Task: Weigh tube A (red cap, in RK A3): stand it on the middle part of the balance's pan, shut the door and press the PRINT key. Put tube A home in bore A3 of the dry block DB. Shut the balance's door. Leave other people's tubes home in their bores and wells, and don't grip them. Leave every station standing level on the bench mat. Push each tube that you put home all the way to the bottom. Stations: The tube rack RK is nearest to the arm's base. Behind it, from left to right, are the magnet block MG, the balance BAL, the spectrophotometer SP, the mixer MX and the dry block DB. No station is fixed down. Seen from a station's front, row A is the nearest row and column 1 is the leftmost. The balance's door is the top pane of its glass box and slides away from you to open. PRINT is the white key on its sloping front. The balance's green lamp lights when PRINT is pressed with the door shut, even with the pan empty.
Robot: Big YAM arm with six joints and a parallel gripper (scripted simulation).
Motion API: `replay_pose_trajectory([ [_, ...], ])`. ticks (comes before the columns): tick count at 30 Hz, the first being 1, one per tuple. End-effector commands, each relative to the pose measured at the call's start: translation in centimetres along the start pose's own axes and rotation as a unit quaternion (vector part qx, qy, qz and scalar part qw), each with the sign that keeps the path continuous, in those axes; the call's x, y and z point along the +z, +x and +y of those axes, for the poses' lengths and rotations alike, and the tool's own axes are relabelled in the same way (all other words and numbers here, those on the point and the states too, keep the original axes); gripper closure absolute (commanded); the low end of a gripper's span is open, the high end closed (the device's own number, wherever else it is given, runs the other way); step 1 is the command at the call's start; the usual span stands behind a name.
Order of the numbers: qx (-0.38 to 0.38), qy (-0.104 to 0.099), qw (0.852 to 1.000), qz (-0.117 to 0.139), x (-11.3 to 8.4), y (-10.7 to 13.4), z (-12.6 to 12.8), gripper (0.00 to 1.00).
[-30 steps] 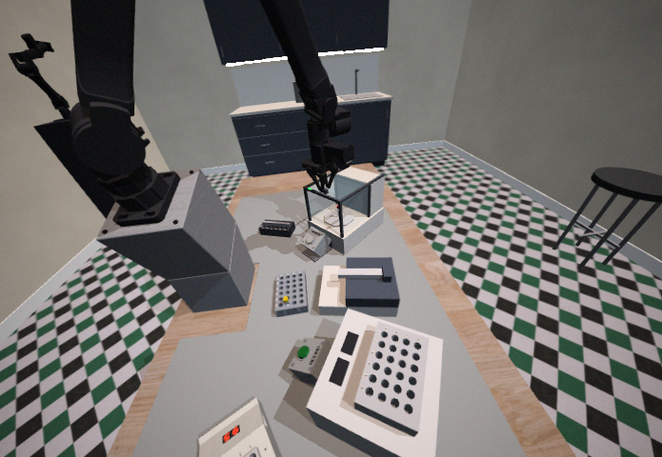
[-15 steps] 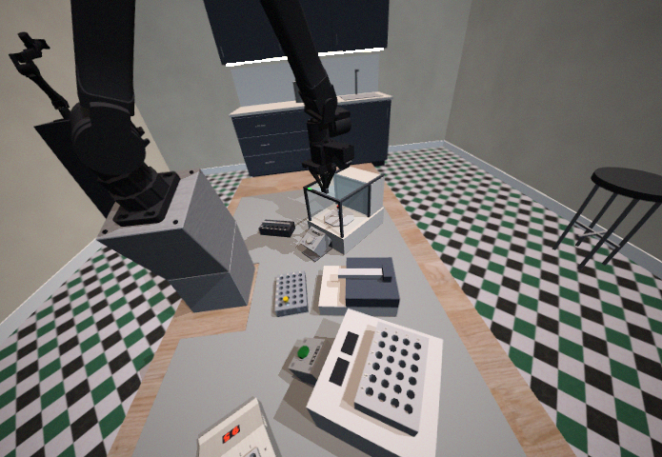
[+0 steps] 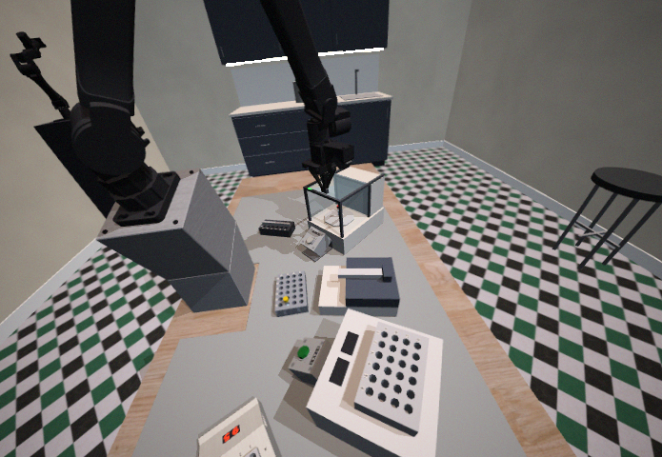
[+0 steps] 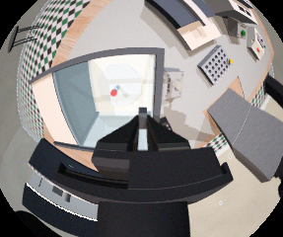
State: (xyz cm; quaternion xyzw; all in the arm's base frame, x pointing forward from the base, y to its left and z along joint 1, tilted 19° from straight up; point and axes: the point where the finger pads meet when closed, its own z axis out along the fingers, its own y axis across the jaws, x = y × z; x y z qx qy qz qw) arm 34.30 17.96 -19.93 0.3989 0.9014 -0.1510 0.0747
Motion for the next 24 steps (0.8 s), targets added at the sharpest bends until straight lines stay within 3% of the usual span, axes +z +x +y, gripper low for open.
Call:
replay_pose_trajectory([
  [1,0.002,-0.010,1.000,-0.002,-0.50,-0.25,0.96,0.94],
  [24,0.001,-0.006,1.000,-0.001,-0.03,-0.44,0.98,0.94],
])
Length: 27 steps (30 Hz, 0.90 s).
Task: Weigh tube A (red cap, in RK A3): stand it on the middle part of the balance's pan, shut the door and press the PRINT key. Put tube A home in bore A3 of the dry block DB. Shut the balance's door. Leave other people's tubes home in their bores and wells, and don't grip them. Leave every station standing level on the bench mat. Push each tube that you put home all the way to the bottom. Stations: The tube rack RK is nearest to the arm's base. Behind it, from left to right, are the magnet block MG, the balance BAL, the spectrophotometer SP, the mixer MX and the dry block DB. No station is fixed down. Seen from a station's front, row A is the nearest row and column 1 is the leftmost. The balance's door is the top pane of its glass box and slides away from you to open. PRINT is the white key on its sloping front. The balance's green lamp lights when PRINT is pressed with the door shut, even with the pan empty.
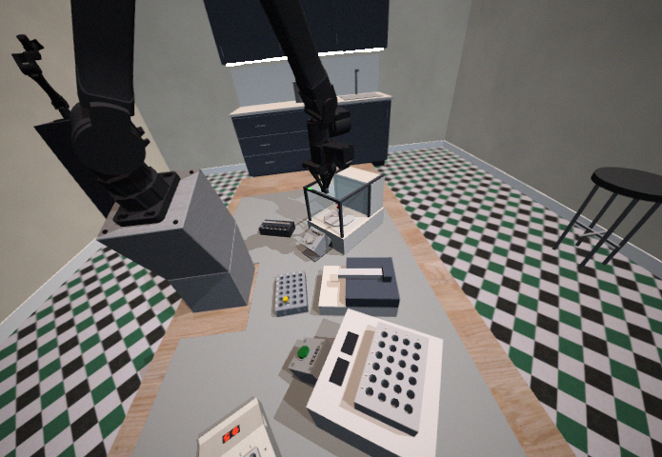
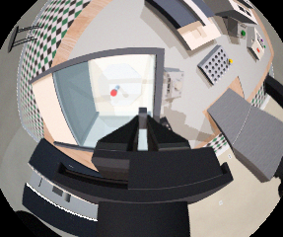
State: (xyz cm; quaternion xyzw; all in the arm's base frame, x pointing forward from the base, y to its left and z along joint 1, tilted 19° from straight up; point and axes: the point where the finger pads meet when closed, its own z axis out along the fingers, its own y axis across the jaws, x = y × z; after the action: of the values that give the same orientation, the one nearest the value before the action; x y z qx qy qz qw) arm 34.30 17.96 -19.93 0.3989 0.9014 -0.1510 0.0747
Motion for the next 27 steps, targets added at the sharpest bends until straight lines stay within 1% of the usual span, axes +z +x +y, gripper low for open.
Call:
replay_pose_trajectory([
  [1,0.001,-0.006,1.000,-0.001,0.0,-0.4,1.5,0.94],
  [4,0.000,-0.004,1.000,-0.001,0.0,-0.3,1.7,0.94],
  [7,0.000,-0.007,1.000,-0.001,0.0,-0.2,2.2,0.94],
  [15,0.000,-0.008,1.000,-0.002,-0.1,0.1,2.8,0.94],
  [16,0.001,-0.012,1.000,-0.003,-0.2,0.1,3.1,0.94],
  [18,-0.001,-0.007,1.000,-0.003,-0.2,0.2,3.1,0.94],
  [27,0.000,-0.009,1.000,-0.003,-0.2,0.2,4.1,0.94],
])
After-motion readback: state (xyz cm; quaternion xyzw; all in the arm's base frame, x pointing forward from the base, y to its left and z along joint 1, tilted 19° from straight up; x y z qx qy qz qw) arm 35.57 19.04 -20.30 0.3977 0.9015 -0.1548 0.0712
